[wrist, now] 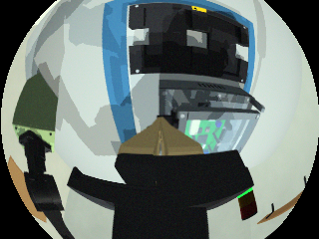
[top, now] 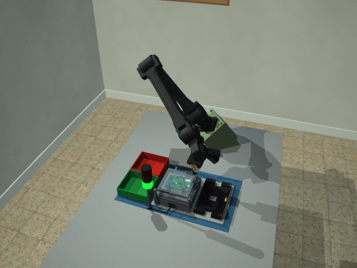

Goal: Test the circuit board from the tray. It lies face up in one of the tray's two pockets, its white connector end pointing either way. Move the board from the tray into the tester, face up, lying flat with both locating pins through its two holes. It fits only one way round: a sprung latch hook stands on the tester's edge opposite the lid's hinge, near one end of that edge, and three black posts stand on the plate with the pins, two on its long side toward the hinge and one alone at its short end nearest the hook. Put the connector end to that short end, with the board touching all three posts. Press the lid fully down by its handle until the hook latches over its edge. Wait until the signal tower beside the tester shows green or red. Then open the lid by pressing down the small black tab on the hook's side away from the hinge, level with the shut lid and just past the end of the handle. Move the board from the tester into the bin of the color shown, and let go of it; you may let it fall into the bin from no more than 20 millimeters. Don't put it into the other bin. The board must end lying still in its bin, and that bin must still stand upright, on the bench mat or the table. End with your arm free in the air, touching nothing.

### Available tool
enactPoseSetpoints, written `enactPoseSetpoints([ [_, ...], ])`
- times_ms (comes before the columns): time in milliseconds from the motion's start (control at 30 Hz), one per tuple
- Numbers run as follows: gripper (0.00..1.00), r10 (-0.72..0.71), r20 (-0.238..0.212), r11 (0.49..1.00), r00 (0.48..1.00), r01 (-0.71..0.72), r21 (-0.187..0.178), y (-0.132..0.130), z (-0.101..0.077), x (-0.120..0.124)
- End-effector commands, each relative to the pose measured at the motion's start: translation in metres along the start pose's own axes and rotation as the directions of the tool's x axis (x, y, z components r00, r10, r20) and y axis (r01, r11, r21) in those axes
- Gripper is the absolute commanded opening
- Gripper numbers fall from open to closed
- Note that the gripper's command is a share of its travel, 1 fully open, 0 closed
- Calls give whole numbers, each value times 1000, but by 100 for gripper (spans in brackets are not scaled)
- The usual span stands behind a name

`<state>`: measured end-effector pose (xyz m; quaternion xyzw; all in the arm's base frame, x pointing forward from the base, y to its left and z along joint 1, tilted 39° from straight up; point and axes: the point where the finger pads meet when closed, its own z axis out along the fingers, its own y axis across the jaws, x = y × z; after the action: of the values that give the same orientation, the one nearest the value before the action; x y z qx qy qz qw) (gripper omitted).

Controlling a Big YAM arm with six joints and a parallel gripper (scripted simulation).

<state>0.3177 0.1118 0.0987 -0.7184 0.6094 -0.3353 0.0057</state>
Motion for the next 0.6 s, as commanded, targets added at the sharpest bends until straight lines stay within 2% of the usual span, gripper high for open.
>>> enactPoseSetpoints([
  [0, 0, -1, -2, 1000, 1000, 1, -9, -2, 6, 0],
  [567, 0, -5, -3, 1000, 1000, 5, -12, 1, 8, 0],
])
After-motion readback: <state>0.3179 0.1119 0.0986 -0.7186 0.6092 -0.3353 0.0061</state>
